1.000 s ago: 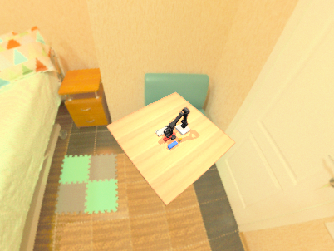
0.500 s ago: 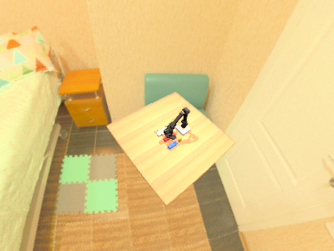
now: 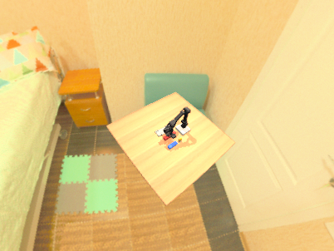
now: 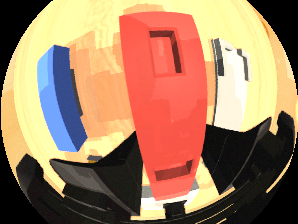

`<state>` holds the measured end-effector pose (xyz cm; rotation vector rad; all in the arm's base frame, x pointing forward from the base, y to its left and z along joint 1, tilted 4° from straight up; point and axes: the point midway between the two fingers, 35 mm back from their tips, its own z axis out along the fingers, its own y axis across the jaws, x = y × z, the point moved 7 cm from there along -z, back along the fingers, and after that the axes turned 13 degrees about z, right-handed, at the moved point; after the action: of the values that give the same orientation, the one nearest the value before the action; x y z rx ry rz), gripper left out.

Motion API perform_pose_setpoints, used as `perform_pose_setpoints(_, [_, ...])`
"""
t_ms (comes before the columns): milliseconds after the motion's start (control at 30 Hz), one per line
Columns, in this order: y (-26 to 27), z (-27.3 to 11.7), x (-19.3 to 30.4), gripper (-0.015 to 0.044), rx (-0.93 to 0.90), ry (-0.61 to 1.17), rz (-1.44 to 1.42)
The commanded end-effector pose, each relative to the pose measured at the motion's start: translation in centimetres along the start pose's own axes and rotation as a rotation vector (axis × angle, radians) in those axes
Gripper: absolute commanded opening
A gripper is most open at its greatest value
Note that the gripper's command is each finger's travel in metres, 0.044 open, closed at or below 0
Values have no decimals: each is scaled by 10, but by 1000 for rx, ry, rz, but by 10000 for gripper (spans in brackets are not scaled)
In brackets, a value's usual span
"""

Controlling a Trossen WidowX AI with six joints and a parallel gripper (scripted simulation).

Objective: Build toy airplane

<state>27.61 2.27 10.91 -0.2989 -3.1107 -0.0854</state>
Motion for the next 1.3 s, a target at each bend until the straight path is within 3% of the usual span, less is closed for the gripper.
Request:
perform_pose_setpoints(0, [1,-14,-3,0,-5,-12,-4])
perform_pose_setpoints(833, [-1,-92,5,0,-4,-11,-4])
perform_pose_setpoints(1267, [-25,-80,-7,0,-1,-13,7])
